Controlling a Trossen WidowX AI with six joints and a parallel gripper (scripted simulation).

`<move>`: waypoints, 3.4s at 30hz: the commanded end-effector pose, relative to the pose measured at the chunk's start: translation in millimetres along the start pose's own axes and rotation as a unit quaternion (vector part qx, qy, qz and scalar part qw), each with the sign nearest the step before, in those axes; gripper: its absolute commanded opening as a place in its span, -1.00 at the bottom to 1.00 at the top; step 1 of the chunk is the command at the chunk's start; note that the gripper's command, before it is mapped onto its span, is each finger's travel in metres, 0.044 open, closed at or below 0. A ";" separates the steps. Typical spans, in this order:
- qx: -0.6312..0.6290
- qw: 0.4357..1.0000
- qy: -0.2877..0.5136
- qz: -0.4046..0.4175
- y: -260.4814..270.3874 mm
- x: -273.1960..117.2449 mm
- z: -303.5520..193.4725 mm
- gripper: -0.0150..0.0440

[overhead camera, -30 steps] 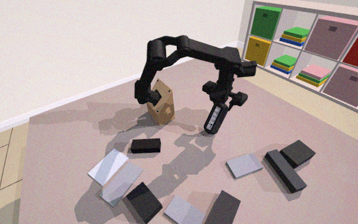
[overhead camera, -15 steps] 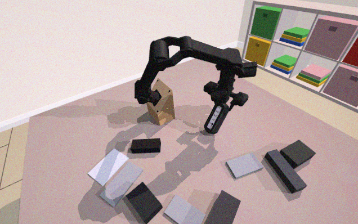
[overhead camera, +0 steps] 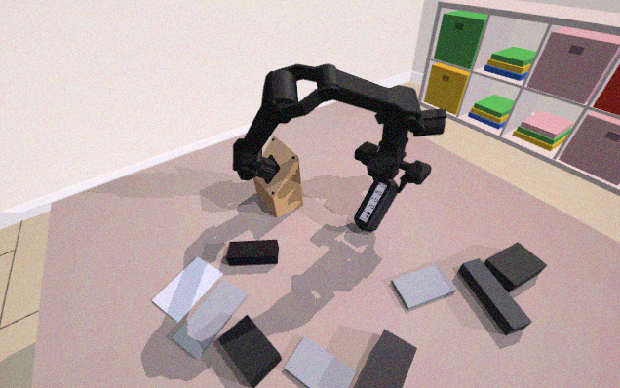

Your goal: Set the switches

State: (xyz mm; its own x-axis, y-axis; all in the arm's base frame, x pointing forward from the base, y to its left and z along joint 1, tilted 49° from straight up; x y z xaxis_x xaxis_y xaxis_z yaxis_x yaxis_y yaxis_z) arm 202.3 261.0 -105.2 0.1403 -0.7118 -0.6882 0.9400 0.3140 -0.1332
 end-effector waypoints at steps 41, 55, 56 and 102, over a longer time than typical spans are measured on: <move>0.002 1.000 -0.007 -0.007 -0.6 33.7 -18.7 0.65; 0.002 1.000 -0.007 -0.007 -0.9 43.7 -23.5 0.65; 0.002 1.000 -0.007 -0.007 -0.9 44.5 -23.8 0.65; 0.003 1.000 -0.007 -0.007 -1.7 79.9 -32.9 0.65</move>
State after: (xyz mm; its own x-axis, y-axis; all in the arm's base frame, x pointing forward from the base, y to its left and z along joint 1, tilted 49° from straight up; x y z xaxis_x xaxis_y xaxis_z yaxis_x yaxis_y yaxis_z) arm 201.0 226.5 -182.1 0.1242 -0.7220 -0.6806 0.9455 0.2941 -0.1395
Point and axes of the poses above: the point midway between the two fingers, 35 mm back from their tips, its own x axis out along the fingers, its own y axis across the jaws, z = x × y, the point moved 8 cm from there along -x, back along the fingers, and after that the axes turned 2 degrees about x, right-handed, at the moved point
